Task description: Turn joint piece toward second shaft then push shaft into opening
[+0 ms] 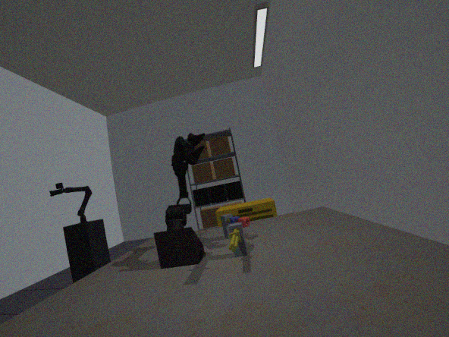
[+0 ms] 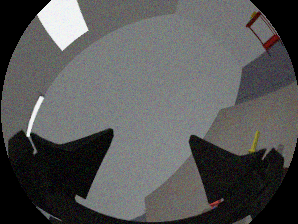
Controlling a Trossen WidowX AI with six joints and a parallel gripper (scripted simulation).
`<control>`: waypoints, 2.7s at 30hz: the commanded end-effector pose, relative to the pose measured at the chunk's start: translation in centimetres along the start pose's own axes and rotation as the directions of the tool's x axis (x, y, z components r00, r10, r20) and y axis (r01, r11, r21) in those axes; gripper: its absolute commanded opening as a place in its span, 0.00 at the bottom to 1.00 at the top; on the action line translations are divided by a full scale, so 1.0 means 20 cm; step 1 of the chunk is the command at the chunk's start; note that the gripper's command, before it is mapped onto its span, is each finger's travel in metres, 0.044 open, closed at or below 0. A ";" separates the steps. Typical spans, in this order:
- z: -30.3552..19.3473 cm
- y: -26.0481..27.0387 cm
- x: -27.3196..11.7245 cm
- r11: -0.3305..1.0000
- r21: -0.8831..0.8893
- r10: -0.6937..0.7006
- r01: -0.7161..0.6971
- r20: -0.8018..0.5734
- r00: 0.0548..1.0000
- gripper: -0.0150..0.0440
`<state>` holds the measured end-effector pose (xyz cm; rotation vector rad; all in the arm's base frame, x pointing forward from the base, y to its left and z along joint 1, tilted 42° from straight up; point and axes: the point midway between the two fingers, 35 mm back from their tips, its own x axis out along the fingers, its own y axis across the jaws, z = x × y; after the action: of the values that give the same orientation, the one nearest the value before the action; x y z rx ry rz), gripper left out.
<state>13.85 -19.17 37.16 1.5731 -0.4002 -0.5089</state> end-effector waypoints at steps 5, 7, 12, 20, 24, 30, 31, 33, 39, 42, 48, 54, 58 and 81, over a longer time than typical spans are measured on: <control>-0.02 -0.07 0.14 0.990 -0.088 -0.115 0.106 -0.106 0.988 1.00; -0.03 -0.09 0.18 0.984 -0.117 -0.148 0.133 -0.130 0.980 1.00; -0.06 -0.17 0.27 0.962 -0.195 -0.229 0.192 -0.193 0.954 1.00; -0.18 -0.28 0.40 0.916 -0.315 -0.352 0.250 -0.325 0.878 1.00; -0.24 -0.34 0.46 0.885 -0.386 -0.410 0.258 -0.387 0.826 1.00; -0.36 -0.43 0.53 0.835 -0.492 -0.494 0.246 -0.472 0.730 1.00; -0.38 -0.45 0.54 0.826 -0.509 -0.507 0.242 -0.485 0.713 1.00; -0.42 -0.48 0.56 0.808 -0.542 -0.534 0.230 -0.509 0.676 1.00; -0.55 -0.59 0.60 0.755 -0.632 -0.606 0.175 -0.571 0.555 1.00; -0.61 -0.63 0.61 0.730 -0.670 -0.637 0.136 -0.595 0.489 1.00; -0.74 -0.73 0.62 0.684 -0.728 -0.693 0.040 -0.632 0.348 1.00; -0.87 -0.83 0.61 0.648 -0.758 -0.735 -0.073 -0.648 0.198 1.00; -0.96 -0.90 0.59 0.631 -0.760 -0.756 -0.155 -0.647 0.095 1.00; -1.23 -1.10 0.49 0.622 -0.724 -0.783 -0.299 -0.581 -0.222 1.00</control>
<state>34.24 -2.46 15.19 0.6964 1.4505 0.4510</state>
